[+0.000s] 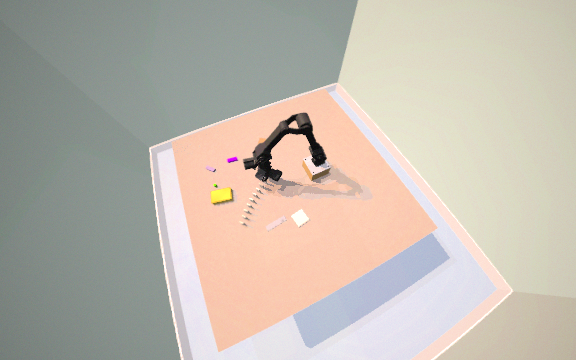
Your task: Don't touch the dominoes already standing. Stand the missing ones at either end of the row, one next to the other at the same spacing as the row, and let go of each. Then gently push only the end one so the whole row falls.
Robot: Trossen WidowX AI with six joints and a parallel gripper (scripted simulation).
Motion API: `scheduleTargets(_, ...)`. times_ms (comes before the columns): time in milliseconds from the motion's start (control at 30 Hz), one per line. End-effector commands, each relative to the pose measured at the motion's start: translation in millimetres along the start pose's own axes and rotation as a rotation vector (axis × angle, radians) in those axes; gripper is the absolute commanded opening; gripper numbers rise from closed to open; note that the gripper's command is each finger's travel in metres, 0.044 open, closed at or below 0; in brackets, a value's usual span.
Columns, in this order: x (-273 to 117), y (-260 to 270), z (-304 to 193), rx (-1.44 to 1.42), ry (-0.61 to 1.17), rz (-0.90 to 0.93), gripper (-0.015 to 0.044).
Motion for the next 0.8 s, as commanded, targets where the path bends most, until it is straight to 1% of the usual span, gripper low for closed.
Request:
scheduleTargets(0,2.3,-0.1,0.1,-0.007,-0.004,-0.006,0.0107)
scheduleTargets(233,2.3,-0.1,0.1,-0.007,-0.004,-0.006,0.0107)
scheduleTargets(633,2.3,-0.1,0.1,-0.007,-0.004,-0.006,0.0422)
scheduleTargets(667,2.3,-0.1,0.1,-0.007,-0.004,-0.006,0.044)
scheduleTargets(767,-0.6,-0.6,0.6,-0.006,-0.004,-0.006,0.044)
Point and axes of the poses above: the point midway between the two fingers, 35 mm back from their tips, its own x axis out along the fingers, its own y axis across the jaws, z = x × y, the point moved 8 cm from there along -x, back along the fingers, and after that the axes turned 5 degrees about x, right-handed, at the moved point
